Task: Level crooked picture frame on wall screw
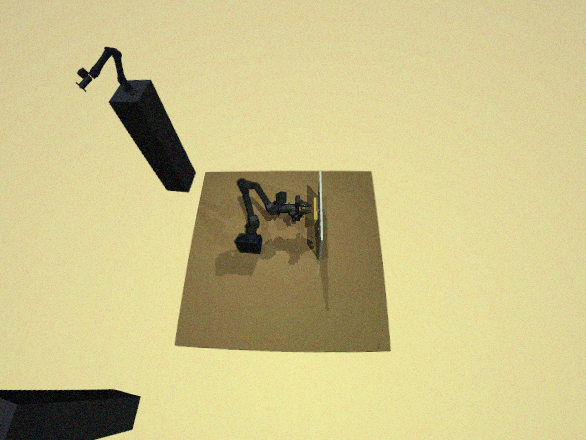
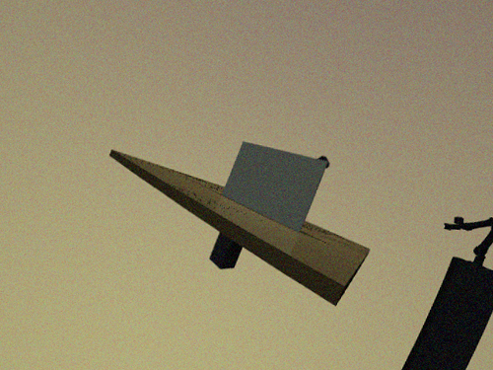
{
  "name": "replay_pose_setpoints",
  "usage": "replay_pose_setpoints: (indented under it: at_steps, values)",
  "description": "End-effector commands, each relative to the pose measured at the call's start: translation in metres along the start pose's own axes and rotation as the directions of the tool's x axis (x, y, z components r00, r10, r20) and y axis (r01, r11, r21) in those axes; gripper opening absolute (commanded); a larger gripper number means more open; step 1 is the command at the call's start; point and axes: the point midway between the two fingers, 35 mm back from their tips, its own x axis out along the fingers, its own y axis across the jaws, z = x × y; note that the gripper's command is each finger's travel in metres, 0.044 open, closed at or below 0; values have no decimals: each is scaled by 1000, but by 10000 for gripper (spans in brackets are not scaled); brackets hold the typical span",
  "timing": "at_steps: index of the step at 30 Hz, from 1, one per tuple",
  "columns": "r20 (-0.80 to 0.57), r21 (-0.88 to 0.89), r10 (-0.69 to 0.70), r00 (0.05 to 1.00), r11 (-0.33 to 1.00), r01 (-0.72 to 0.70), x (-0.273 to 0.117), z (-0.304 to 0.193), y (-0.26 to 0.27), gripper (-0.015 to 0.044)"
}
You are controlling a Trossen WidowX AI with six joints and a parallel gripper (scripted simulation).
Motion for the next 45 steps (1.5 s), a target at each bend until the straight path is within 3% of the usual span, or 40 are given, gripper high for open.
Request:
replay_pose_setpoints:
  at_steps: [1, 14, 45]
  values:
    - [-3, 9, 6, 1000, 1000, -6, 7, -1, 2, 260]
    - [-4, 9, 7, 1000, 1000, -7, 27, -1, 2, 260]
    - [-4, 9, 7, 1000, 1000, -7, 27, -1, 2, 260]
